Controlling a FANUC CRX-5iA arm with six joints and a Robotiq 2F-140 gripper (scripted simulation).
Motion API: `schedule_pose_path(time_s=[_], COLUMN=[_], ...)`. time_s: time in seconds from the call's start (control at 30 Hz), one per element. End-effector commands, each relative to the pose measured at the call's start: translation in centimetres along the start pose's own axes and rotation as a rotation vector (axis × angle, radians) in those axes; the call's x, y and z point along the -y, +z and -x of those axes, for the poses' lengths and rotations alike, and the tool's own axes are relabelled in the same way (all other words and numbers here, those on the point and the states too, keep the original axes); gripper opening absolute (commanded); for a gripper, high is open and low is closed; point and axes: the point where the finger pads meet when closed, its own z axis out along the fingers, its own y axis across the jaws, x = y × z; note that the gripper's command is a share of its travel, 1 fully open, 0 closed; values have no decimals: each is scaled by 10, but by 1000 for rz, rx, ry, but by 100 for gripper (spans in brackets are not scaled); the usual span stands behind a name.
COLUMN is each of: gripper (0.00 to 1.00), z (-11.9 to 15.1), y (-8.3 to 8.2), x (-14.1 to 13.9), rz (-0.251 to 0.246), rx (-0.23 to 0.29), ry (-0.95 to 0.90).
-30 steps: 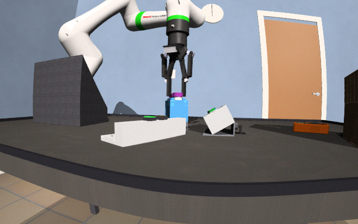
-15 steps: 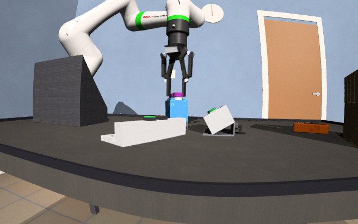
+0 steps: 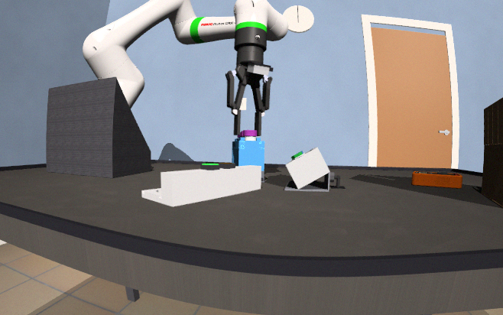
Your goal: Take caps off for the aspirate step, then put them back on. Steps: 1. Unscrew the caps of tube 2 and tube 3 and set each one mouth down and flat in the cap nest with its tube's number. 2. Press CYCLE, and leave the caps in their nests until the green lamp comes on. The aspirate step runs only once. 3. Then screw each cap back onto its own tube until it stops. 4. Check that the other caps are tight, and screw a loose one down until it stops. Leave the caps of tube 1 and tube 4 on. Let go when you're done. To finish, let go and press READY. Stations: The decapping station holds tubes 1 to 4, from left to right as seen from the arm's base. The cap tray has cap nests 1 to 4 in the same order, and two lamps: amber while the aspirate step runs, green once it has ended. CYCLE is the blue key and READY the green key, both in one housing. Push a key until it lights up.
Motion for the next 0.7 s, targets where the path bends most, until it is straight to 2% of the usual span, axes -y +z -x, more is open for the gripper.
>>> schedule_pose_path(time_s=[0.0,0.27,0.3,0.67], gripper=[41,41,30,30], z=[-1,0,-1,0], y=[-1,-1,-1,-1], x=[0,0,0,0], rz=[-20,-20,-20,-20], rx=[12,12,12,12], ry=[-252,-252,-252,-252])
